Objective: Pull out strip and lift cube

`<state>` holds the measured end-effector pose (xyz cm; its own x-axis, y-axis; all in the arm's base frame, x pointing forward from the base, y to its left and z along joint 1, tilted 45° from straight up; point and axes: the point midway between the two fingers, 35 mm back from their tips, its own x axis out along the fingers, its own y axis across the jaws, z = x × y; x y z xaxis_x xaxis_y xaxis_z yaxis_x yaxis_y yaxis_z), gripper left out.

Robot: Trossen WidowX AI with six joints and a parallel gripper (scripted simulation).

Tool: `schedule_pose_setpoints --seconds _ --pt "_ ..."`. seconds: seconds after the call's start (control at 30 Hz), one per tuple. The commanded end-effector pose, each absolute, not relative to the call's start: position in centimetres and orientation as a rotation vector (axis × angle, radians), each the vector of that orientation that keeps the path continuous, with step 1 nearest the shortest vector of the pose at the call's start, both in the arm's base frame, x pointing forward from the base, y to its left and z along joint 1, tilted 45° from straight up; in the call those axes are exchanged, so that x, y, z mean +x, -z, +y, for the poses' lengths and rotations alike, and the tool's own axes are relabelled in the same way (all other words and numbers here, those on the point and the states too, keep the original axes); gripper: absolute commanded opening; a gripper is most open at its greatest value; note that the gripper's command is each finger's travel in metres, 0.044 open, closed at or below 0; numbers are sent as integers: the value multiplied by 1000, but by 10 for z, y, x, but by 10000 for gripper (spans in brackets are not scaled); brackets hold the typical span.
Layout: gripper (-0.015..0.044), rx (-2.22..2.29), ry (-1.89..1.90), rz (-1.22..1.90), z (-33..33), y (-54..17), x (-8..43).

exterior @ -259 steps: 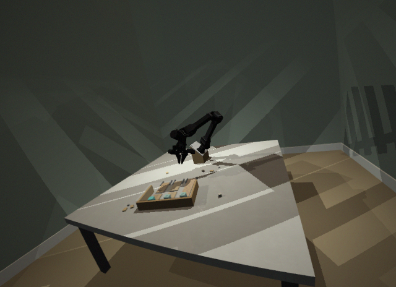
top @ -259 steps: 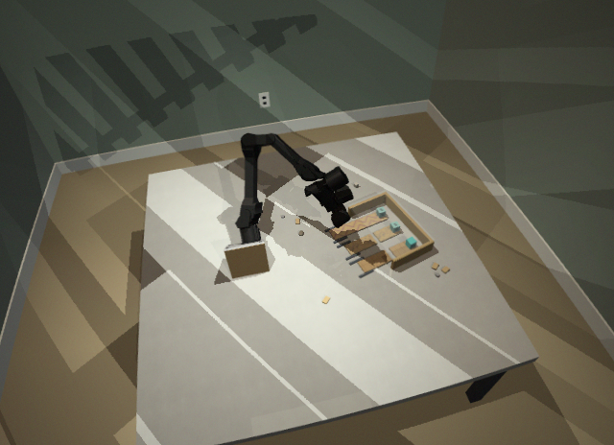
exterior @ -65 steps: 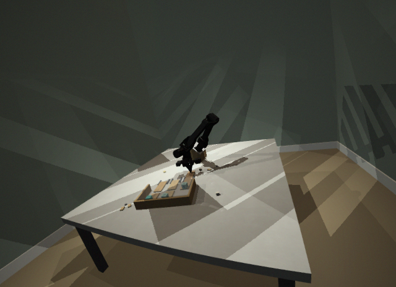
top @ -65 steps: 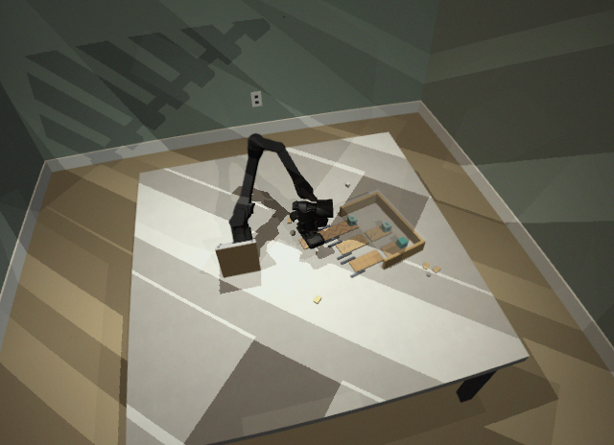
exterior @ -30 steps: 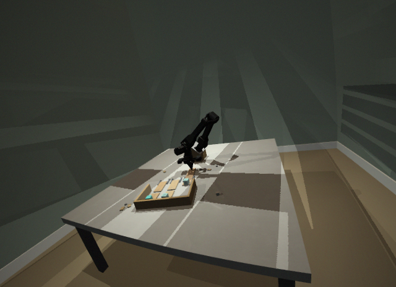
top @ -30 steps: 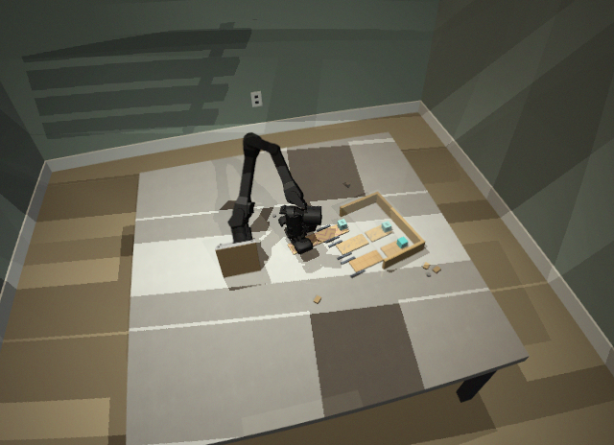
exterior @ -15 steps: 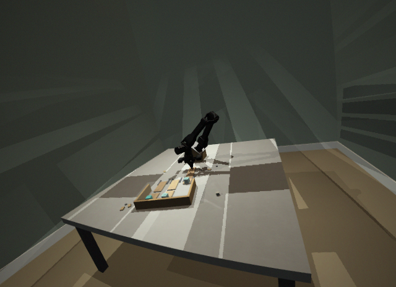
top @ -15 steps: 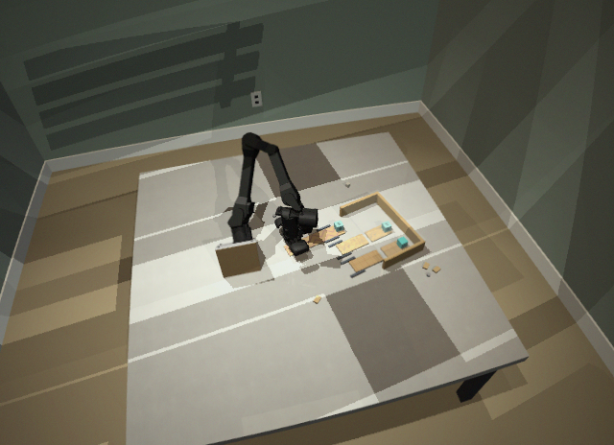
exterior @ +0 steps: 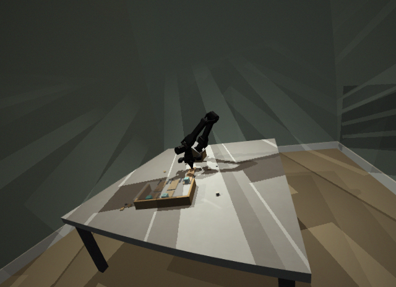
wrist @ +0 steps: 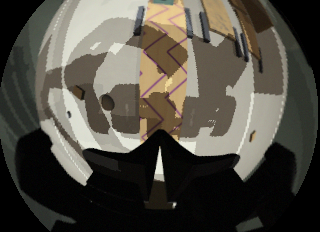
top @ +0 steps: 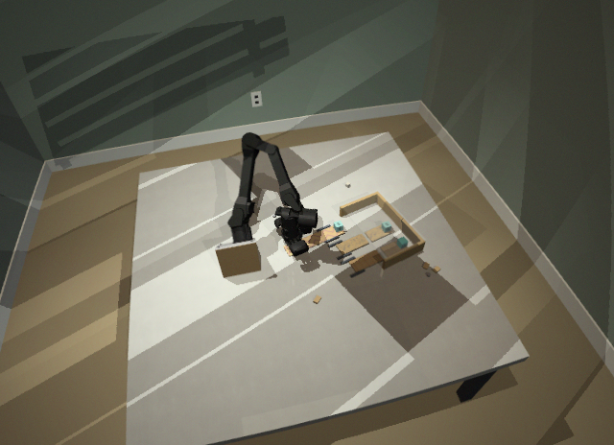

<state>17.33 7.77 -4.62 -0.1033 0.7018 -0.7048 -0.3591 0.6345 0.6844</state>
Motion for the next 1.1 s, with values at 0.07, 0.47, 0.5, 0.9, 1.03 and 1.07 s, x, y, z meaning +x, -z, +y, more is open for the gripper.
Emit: schedule_pose_setpoints --seconds 0.07,0.47,0.5,0.9,1.03,1.07 --pt "0 306 -919 1439 78 48 165" --pt "0 306 -919 1439 78 48 165" --pt "0 306 -919 1439 78 48 165" --pt "0 304 -918 1439 49 17 179" --pt "26 310 -913 1442 49 17 181" --pt "53 326 -897 1453 51 17 185"
